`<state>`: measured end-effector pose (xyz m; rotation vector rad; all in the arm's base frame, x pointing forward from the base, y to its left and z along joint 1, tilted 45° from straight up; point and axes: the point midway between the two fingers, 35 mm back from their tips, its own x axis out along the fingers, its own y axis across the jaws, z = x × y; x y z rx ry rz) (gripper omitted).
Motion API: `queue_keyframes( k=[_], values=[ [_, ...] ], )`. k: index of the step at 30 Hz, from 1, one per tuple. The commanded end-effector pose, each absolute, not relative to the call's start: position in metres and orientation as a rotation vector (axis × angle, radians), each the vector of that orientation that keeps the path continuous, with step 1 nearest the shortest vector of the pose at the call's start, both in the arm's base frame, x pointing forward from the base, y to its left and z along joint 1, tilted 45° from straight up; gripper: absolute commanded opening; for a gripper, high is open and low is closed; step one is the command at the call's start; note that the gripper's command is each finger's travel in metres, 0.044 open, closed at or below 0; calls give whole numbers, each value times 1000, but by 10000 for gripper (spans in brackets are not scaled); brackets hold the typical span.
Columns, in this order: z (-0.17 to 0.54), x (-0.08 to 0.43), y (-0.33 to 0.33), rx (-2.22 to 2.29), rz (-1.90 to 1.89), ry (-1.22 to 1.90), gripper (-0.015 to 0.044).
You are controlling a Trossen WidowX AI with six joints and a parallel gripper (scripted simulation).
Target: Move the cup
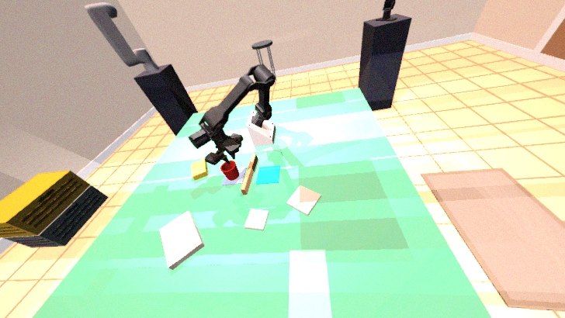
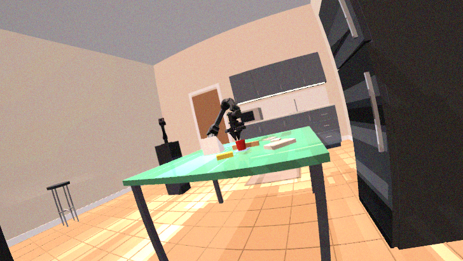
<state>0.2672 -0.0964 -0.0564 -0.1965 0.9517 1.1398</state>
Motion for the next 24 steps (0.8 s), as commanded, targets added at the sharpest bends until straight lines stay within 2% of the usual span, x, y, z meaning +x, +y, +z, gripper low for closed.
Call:
queue_keyframes(
  k=[1,24],
  values=[
    [-63,266,-90,-182,1140,954,148],
    [-86,267,-65,-180,1142,952,148]
  ],
)
